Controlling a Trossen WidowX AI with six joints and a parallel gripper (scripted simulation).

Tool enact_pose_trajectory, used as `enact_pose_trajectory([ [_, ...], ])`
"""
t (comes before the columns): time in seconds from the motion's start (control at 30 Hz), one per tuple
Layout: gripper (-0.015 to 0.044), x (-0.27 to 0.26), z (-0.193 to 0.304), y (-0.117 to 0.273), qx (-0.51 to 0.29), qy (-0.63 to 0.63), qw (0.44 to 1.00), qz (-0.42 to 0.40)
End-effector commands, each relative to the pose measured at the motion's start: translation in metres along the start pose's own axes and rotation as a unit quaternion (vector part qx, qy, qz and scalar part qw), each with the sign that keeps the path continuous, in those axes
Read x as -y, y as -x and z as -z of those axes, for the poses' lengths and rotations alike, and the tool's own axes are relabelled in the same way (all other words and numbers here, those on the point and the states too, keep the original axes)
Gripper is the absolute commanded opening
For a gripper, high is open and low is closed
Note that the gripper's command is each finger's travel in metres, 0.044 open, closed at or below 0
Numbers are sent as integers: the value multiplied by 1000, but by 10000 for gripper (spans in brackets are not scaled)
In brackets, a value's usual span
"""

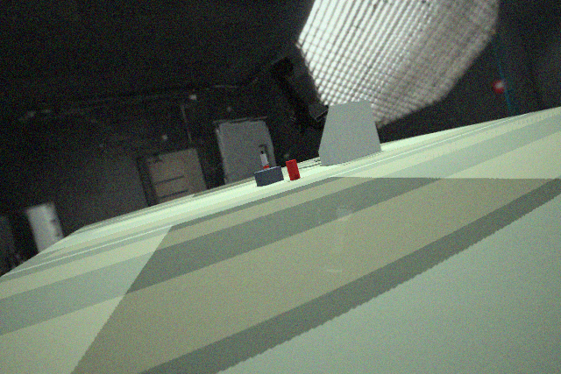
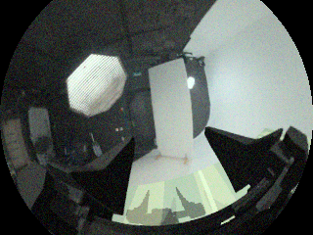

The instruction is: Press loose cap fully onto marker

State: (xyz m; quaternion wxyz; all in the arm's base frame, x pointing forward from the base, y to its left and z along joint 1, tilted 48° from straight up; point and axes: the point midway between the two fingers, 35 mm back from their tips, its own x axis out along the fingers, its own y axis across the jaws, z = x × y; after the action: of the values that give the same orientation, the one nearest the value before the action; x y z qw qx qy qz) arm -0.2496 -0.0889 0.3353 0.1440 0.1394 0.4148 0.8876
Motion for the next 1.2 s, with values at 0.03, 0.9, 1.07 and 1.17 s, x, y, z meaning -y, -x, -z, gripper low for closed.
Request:
enact_pose_trajectory([
  [0.03,347,-2,1,1,-4,2,1000,-4],
  [0.9,246,-112,116,212,-300,201,865,-347],
  [1.07,246,-118,115,275,-342,229,799,-438],
  [1.17,246,-114,112,317,-367,244,751,-493],
])
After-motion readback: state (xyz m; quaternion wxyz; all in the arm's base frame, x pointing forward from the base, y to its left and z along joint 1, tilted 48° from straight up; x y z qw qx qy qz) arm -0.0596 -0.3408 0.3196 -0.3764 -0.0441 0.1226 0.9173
